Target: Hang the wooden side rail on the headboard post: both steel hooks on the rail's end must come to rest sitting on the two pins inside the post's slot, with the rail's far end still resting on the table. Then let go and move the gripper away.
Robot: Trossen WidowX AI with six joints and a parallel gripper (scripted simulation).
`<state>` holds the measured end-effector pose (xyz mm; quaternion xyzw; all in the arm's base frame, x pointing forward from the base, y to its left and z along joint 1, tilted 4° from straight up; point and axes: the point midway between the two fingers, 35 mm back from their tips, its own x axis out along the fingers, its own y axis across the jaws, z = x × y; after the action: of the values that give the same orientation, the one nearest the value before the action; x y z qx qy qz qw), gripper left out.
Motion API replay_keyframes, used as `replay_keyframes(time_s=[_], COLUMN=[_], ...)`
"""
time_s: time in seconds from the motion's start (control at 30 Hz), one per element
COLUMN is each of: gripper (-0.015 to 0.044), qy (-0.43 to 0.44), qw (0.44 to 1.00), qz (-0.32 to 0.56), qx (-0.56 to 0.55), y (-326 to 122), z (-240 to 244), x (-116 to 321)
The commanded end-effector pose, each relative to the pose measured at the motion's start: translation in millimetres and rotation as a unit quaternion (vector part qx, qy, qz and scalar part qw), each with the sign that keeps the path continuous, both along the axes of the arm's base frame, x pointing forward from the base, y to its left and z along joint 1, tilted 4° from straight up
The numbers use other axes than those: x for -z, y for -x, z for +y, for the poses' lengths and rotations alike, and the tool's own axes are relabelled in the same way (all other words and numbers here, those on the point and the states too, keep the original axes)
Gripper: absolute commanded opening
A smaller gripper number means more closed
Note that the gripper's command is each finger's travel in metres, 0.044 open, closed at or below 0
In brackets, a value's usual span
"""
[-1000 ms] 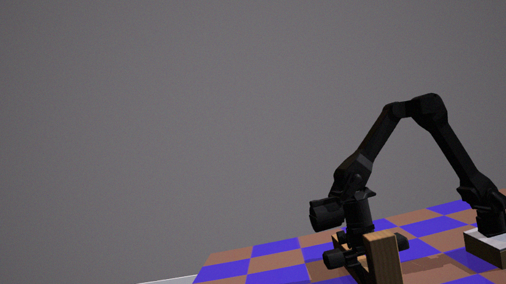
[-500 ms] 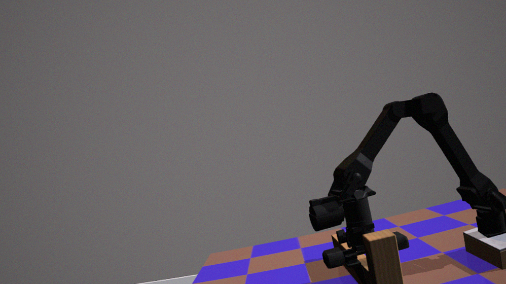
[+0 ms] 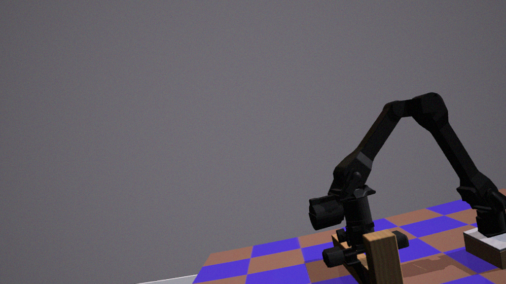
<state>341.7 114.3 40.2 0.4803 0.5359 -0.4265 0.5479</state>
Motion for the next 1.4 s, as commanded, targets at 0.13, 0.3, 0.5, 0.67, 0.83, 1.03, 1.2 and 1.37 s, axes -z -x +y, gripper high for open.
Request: replay_keyframes(time_s=[0.13, 0.3, 0.5, 0.67, 0.83, 1.03, 1.2, 1.37], gripper=[0.0000, 0.0000, 0.0000, 0.0000, 0.0000, 0.0000, 0.0000, 0.0000], qy=[-0.002, -0.002, -0.002, -0.002, -0.002, -0.002, -0.002, -0.002], qw=[1.000, 1.000, 1.000, 1.000, 1.000, 1.000, 1.000, 1.000], qz=[-0.008, -0.008, -0.008, -0.008, -0.008, -0.008, -0.008, -0.008], qx=[0.002, 0.002, 0.002, 0.002, 0.002, 0.002, 0.002, 0.002], y=[-3.3, -3.2, -3.2, -3.1, -3.0, -3.0, -2.9, -2.8], z=[0.6, 0.6, 0.5, 0.5, 0.4, 0.4, 0.3, 0.3], x=[-7.2, -8.0, -9.0, -9.9, -10.7, -11.7, -12.5, -13.4])
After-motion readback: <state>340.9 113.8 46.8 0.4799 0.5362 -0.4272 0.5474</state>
